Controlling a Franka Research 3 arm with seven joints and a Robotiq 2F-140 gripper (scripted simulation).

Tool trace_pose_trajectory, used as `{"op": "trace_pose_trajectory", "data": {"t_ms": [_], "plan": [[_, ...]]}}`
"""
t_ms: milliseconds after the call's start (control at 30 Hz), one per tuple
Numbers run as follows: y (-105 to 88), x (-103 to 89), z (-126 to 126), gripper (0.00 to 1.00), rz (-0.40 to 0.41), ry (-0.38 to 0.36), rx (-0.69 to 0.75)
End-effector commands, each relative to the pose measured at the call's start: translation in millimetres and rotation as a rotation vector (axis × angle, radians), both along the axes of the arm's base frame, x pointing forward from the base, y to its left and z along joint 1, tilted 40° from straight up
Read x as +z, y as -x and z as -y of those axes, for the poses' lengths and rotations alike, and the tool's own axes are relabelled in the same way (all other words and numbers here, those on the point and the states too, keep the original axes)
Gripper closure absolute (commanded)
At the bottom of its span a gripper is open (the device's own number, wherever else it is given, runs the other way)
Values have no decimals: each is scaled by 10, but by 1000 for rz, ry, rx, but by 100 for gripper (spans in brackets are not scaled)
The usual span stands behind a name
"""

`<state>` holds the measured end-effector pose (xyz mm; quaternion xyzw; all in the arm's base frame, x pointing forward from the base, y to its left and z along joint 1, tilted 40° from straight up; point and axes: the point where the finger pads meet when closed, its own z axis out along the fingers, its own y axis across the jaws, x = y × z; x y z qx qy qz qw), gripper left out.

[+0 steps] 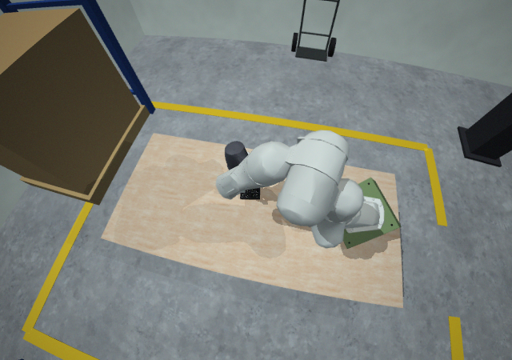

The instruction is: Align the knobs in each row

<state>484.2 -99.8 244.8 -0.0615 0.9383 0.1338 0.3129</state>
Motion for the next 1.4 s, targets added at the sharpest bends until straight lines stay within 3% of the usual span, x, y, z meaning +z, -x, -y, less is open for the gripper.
{"op": "trace_pose_trajectory", "data": {"t_ms": [0, 200, 233, 967, 1367], "plan": [[-4, -3, 4, 95, -6, -10, -13], [-4, -3, 4, 95, -6, -10, -13], [-4, -3, 4, 88, -6, -10, -13], [0, 2, 6, 88, -6, -10, -13], [118, 162, 66, 88, -6, -10, -13]]}}
